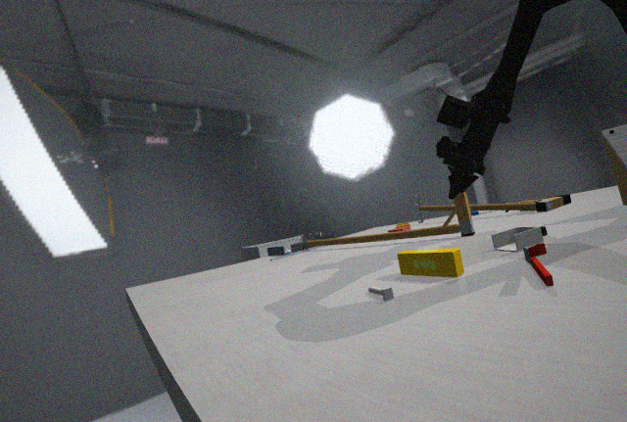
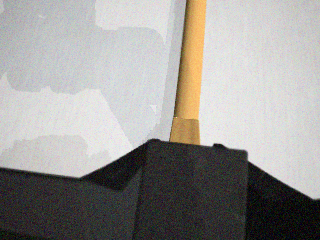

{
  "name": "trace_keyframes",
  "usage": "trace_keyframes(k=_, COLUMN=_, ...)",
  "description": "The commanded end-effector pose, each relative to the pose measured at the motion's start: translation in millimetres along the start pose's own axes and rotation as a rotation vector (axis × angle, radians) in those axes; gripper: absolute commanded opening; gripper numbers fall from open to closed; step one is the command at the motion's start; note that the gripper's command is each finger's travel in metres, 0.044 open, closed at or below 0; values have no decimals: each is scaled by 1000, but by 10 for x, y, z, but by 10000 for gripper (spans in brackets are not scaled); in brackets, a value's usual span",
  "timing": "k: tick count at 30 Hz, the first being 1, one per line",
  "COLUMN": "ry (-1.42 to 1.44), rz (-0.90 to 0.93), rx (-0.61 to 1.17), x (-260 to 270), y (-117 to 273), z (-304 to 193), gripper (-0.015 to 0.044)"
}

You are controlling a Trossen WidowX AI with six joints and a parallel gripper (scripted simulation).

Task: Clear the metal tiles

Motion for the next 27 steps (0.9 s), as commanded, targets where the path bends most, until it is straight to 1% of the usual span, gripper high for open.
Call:
trace_keyframes(k=1, ry=6, rz=-1, rx=-10, x=4, y=-28, z=84, gripper=0)
trace_keyframes(k=27, ry=7, rz=0, rx=-11, x=-91, y=-202, z=308, gripper=0)
Point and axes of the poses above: the point midway between the two fingers, 35 mm back from their tips, its own y axis back along the fingers, its own x axis across the jaws, z = x × y, the point moved 9 cm from there along y, back along the fingers, and after that the axes turned 7 degrees about y, right-handed, at the moved point
